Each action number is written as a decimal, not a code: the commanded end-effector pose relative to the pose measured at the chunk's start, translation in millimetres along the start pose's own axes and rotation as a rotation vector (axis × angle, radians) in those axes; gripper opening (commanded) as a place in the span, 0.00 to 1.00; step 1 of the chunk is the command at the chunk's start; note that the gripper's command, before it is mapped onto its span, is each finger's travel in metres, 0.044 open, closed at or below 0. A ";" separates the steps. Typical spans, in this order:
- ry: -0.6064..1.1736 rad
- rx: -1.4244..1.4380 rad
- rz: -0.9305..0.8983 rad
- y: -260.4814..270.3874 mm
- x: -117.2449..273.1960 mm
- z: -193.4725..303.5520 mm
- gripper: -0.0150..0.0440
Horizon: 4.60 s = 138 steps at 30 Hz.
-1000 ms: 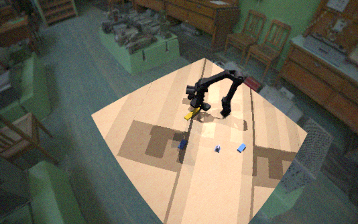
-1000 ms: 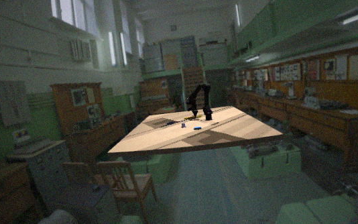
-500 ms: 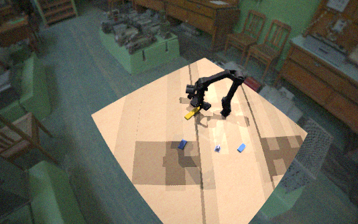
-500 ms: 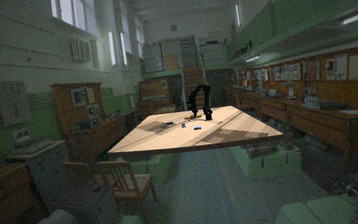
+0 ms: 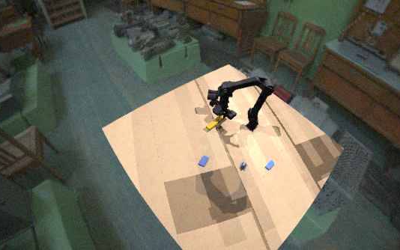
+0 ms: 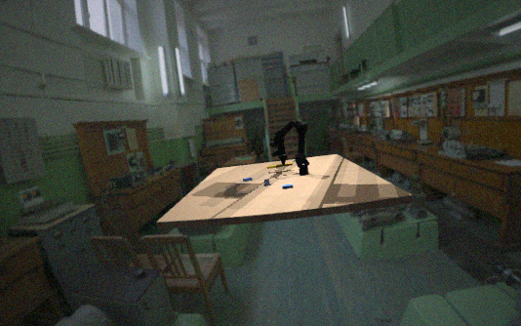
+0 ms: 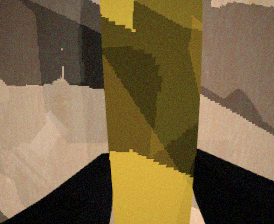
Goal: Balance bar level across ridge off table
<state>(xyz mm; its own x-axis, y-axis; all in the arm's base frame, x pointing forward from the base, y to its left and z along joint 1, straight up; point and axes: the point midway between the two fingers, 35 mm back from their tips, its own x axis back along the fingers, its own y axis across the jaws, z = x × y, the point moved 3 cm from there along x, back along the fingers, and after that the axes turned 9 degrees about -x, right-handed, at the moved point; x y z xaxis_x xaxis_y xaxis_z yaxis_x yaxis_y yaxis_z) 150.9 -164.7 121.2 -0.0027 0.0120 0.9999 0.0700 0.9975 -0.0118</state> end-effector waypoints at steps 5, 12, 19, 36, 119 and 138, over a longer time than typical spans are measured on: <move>-0.012 0.004 0.005 0.2 23.2 -0.4 0.25; -0.012 0.005 0.004 2.1 41.2 1.6 0.25; -0.014 -0.036 0.003 8.2 45.1 -6.5 0.25; -0.017 -0.231 -0.003 42.2 47.8 -45.5 0.25; -0.005 -1.107 -0.036 308.8 55.3 -106.5 0.25; 0.003 -1.264 -0.041 370.5 55.0 -91.6 0.25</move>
<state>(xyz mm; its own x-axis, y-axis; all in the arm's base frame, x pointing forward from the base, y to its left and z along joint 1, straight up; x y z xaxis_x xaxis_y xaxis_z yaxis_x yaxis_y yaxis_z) 268.0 193.3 170.5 -0.0237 -0.0121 0.9996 0.9666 0.2549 0.0260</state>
